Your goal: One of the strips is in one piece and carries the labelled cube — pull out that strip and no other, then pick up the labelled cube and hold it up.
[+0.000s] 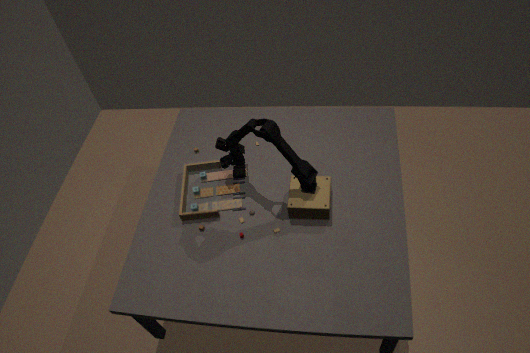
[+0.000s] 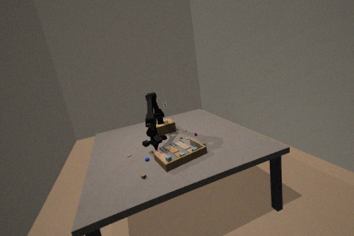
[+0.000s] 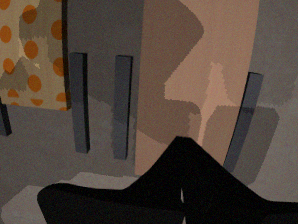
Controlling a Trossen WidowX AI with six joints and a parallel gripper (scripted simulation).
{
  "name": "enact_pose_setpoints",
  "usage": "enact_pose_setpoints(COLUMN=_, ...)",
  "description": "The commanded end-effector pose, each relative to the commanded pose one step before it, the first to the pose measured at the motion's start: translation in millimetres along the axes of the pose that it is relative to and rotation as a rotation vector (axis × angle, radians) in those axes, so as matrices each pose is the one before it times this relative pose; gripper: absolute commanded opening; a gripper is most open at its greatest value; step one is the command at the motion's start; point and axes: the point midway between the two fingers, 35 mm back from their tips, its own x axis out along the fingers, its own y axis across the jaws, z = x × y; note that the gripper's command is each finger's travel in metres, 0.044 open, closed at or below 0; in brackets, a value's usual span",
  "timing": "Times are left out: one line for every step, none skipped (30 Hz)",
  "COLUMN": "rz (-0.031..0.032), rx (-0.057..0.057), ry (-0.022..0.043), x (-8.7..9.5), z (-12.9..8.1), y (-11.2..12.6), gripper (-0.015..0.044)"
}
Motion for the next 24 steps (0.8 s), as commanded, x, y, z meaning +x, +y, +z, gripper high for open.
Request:
enact_pose_setpoints(rz=0.00556, rx=0.0016, ry=0.01609, x=3.71, z=-11.49, y=0.63, gripper=0.0000)
enact_pose_setpoints(rz=0.00000, rx=0.0000, ry=0.00014, x=0.09, z=-1.55, y=0.03, gripper=0.0000)
enact_pose_setpoints(rz=0.00000, rx=0.0000, ry=0.00014, x=0.08, z=-1.52, y=0.02, gripper=0.0000)
enact_pose_setpoints(rz=0.00000, rx=0.0000, ry=0.00014, x=0.08, z=-1.54, y=0.03, gripper=0.0000)
enact_pose_setpoints(rz=0.00000, rx=0.0000, ry=0.00014, x=0.08, z=-1.50, y=0.02, gripper=0.0000)
enact_pose_setpoints(rz=0.00000, rx=0.0000, ry=0.00014, x=0.08, z=-1.53, y=0.03, gripper=0.0000)
enact_pose_setpoints(rz=0.00000, rx=0.0000, ry=0.00014, x=0.08, z=-1.49, y=0.02, gripper=0.0000)
enact_pose_setpoints(rz=0.00000, rx=0.0000, ry=0.00014, x=0.08, z=-1.51, y=0.03, gripper=0.0000)
enact_pose_setpoints(rz=0.00000, rx=0.0000, ry=0.00014, x=0.08, z=-1.48, y=0.02, gripper=0.0000)
enact_pose_setpoints(rz=0.00000, rx=0.0000, ry=0.00014, x=0.08, z=-1.50, y=0.03, gripper=0.0000)
enact_pose_setpoints(rz=0.00000, rx=0.0000, ry=0.00014, x=0.08, z=-1.46, y=0.02, gripper=0.0000)
enact_pose_setpoints(rz=0.00000, rx=0.0000, ry=0.00014, x=0.08, z=-1.49, y=0.03, gripper=0.0000)
enact_pose_setpoints(rz=0.00000, rx=0.0000, ry=0.00013, x=0.08, z=-1.45, y=0.02, gripper=0.0000)
enact_pose_setpoints(rz=0.00000, rx=0.0000, ry=0.00014, x=0.08, z=-1.48, y=0.03, gripper=0.0000)
enact_pose_setpoints(rz=0.00000, rx=0.0000, ry=0.00015, x=0.09, z=-1.64, y=0.02, gripper=0.0000)
enact_pose_setpoints(rz=0.00000, rx=0.0000, ry=0.00016, x=0.09, z=-1.68, y=0.03, gripper=0.0000)
enact_pose_setpoints(rz=0.00000, rx=0.0000, ry=0.00015, x=0.09, z=-1.61, y=0.02, gripper=0.0000)
enact_pose_setpoints(rz=0.00000, rx=0.0000, ry=0.00015, x=0.09, z=-1.61, y=0.03, gripper=0.0000)
enact_pose_setpoints(rz=0.00000, rx=0.0000, ry=0.00015, x=0.07, z=-1.57, y=0.02, gripper=0.0000)
enact_pose_setpoints(rz=0.00000, rx=0.0000, ry=0.00015, x=0.07, z=-1.58, y=0.03, gripper=0.0000)
enact_pose_setpoints(rz=0.00000, rx=0.0000, ry=0.00014, x=0.05, z=-1.56, y=0.02, gripper=0.0000)
enact_pose_setpoints(rz=0.00000, rx=0.0000, ry=0.00015, x=0.05, z=-1.57, y=0.03, gripper=0.0000)
enact_pose_setpoints(rz=0.00000, rx=0.0000, ry=0.00014, x=0.04, z=-1.55, y=0.02, gripper=0.0000)
enact_pose_setpoints(rz=0.00000, rx=0.0000, ry=0.00014, x=0.05, z=-1.56, y=0.03, gripper=0.0000)
